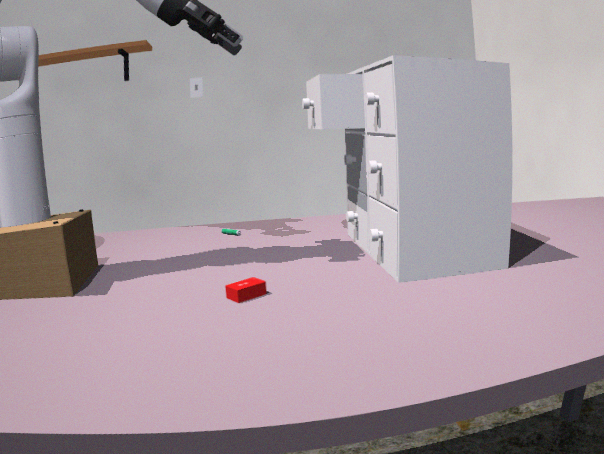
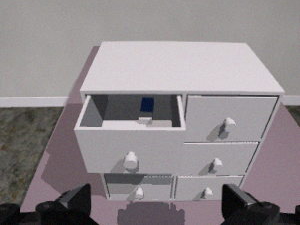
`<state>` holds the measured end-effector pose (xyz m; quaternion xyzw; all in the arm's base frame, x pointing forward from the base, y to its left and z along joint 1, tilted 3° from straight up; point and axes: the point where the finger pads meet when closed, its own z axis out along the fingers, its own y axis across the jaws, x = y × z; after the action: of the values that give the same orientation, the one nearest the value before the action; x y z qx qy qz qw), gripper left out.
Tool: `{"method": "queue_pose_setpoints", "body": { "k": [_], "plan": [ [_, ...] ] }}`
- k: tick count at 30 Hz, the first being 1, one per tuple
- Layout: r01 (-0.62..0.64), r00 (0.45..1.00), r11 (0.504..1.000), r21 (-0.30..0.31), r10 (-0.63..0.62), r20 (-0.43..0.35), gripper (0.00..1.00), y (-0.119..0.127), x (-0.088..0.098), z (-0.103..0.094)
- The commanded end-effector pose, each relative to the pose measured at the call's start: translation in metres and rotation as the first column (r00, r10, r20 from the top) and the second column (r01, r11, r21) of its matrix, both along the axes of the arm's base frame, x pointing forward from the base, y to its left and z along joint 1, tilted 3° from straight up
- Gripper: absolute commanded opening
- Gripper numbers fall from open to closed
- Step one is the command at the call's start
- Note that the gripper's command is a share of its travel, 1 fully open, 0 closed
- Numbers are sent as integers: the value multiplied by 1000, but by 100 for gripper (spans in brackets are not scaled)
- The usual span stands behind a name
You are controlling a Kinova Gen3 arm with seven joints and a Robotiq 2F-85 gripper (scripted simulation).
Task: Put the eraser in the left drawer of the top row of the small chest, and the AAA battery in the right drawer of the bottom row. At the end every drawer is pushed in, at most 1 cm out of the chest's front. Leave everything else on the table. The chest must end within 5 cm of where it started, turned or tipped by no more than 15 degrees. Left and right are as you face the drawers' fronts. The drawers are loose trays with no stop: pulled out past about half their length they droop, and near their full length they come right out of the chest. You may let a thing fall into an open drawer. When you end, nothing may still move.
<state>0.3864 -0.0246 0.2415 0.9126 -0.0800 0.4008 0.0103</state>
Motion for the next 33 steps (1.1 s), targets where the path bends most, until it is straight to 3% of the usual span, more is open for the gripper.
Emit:
{"method": "queue_pose_setpoints", "body": {
  "k": [1, 33],
  "plan": [
    [-2, 1000, 1000, 0, 2, 0, 100, 1, 1, 1],
    [-4, 999, 1000, 8, 4, -51, 100, 0, 1, 3]
  ]
}}
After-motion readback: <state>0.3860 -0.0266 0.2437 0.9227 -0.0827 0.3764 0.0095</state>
